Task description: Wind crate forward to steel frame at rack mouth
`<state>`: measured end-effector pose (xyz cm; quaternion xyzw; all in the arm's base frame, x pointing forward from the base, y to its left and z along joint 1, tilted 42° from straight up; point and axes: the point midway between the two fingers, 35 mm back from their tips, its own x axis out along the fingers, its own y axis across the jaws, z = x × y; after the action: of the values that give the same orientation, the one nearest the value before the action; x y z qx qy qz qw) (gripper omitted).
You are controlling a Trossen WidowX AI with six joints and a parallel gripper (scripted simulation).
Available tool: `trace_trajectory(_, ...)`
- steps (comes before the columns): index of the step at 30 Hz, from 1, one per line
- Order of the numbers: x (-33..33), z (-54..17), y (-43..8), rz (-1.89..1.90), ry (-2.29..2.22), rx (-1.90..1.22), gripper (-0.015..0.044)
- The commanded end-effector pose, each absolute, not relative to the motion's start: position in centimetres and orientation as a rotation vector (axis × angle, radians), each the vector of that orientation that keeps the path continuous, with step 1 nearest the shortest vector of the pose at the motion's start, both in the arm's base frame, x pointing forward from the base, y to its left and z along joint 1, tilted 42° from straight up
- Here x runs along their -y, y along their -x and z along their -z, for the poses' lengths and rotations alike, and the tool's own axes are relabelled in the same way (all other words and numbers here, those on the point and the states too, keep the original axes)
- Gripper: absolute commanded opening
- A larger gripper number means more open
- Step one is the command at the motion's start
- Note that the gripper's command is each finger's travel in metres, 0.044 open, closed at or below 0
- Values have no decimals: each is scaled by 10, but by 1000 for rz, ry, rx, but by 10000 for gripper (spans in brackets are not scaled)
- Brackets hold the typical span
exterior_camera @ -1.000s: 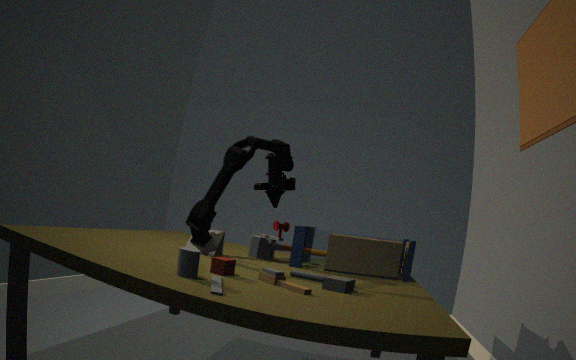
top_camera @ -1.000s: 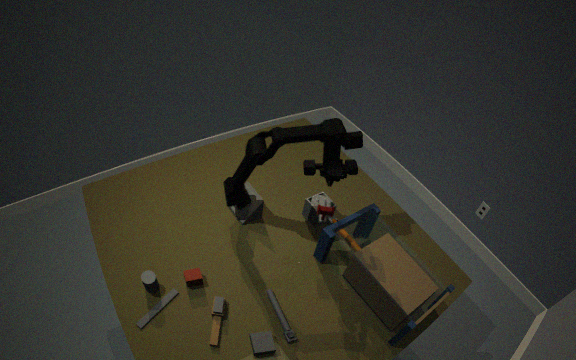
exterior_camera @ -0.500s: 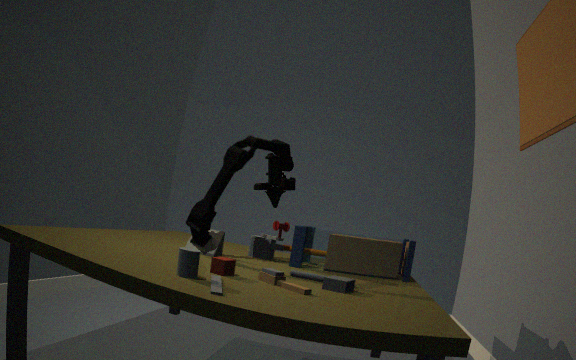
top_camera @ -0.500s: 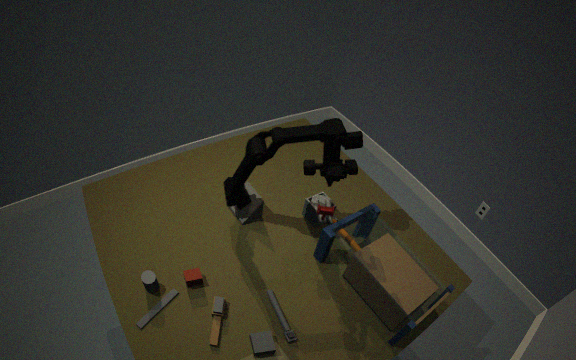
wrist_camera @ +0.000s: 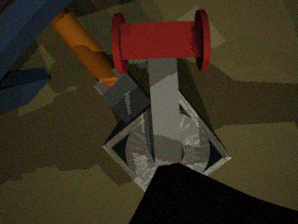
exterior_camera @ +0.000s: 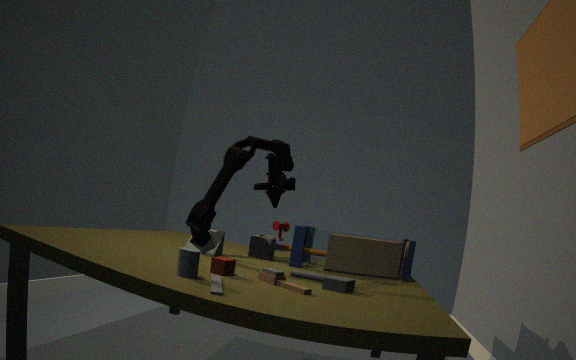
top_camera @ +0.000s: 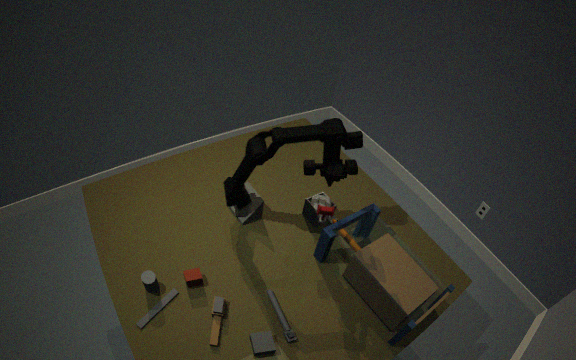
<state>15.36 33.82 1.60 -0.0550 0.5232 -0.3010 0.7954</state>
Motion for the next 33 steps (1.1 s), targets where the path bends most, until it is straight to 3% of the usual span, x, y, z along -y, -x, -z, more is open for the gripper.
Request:
trace_trajectory(1,-338,-16,-154,647,118,-1124,0)
trace_trajectory(11,-338,-16,-154,647,118,-1124,0)
trace_trajectory(27,-318,-19,-199,-304,1017,-1266,420)
trace_trajectory(33,-311,-21,-209,-528,1240,-1198,440)
